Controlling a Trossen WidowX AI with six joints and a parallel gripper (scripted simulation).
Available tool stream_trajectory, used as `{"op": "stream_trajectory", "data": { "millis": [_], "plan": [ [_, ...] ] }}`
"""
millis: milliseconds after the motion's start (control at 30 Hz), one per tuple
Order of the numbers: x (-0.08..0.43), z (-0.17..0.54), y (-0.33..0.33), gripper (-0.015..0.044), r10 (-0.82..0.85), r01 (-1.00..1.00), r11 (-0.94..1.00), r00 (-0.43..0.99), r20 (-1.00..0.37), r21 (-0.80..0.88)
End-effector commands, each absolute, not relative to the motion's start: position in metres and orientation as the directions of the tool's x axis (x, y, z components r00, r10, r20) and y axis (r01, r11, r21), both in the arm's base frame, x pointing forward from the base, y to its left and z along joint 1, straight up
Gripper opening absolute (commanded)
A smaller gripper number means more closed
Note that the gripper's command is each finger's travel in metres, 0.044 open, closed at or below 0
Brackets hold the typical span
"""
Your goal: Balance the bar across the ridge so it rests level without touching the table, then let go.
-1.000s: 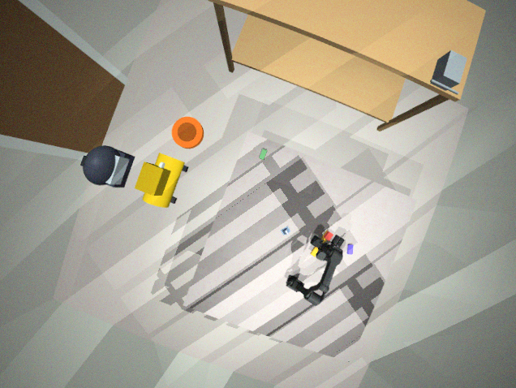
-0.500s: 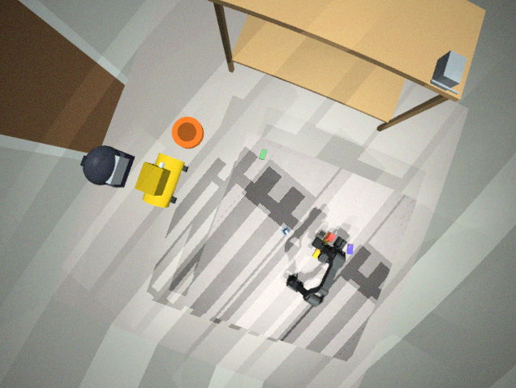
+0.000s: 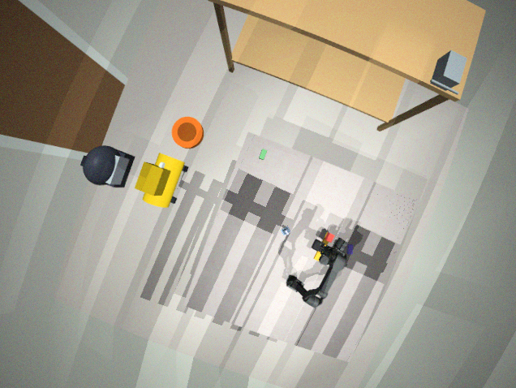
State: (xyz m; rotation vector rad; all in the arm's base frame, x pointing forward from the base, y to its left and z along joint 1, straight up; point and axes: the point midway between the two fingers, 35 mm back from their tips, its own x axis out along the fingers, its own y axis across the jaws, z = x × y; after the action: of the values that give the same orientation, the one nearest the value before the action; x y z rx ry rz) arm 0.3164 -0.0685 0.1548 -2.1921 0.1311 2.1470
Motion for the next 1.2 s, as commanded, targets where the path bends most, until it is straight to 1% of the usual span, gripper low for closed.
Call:
{"op": "stream_trajectory", "data": {
  "millis": [0,267,533,867,1167],
  "plan": [
    [0.319,0.158,-0.062,0.0,-0.01,0.034,-0.999,0.028,-1.0,0.011],
    [0.322,0.158,-0.049,0.0,-0.009,0.345,-0.938,0.029,-1.0,0.018],
    [0.324,0.158,-0.036,0.0,-0.007,0.621,-0.784,0.029,-1.0,0.024],
    [0.326,0.159,-0.02,0.0,-0.006,0.876,-0.482,0.03,-1.0,0.029],
    [0.327,0.159,-0.007,0.0,-0.004,0.989,-0.145,0.03,-1.0,0.03]
  ]
}}
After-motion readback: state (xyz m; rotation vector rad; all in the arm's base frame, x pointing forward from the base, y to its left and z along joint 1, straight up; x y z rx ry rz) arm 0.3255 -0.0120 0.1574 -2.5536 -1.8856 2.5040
